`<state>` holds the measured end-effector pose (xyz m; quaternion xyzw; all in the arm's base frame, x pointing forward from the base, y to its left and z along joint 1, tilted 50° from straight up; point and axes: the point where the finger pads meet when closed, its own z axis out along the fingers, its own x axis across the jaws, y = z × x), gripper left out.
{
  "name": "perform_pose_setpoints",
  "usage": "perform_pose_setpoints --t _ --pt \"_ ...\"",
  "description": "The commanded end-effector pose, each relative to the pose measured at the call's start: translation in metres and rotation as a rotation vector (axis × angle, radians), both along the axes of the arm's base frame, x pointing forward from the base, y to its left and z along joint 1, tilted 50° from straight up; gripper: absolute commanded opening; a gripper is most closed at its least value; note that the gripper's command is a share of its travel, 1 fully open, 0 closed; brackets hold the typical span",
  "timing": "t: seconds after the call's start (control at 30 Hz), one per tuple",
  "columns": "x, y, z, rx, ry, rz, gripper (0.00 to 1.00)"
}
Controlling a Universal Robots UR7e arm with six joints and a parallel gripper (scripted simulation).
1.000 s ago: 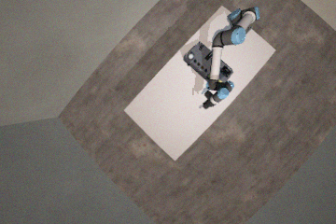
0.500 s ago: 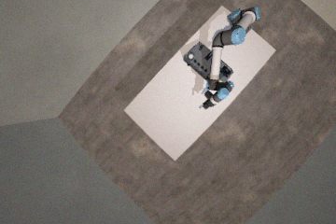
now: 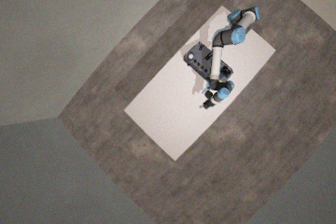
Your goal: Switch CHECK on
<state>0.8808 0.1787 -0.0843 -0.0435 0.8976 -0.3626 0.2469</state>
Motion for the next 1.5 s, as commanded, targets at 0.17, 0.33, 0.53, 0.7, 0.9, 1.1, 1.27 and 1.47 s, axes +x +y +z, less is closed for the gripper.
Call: perform_pose_setpoints --t 0.17,0.33,0.53,0.7,0.9,1.1,1.27,1.47 --pt "-0.011 0.009 0.001 -0.019 0.027 0.023 1.00" --pt "-0.025 0.018 0.000 -0.044 0.062 0.050 1.00" --pt "-0.051 0.031 0.000 -0.087 0.122 0.097 1.00" --pt "-0.067 0.039 0.000 -0.114 0.159 0.127 1.00" --pt "-0.109 0.055 0.002 -0.179 0.244 0.197 1.00" --pt "-0.160 0.067 0.005 -0.258 0.343 0.278 1.00" --pt "-0.189 0.072 0.007 -0.301 0.395 0.322 1.00" --pt "-0.251 0.075 0.013 -0.394 0.503 0.414 1.00"
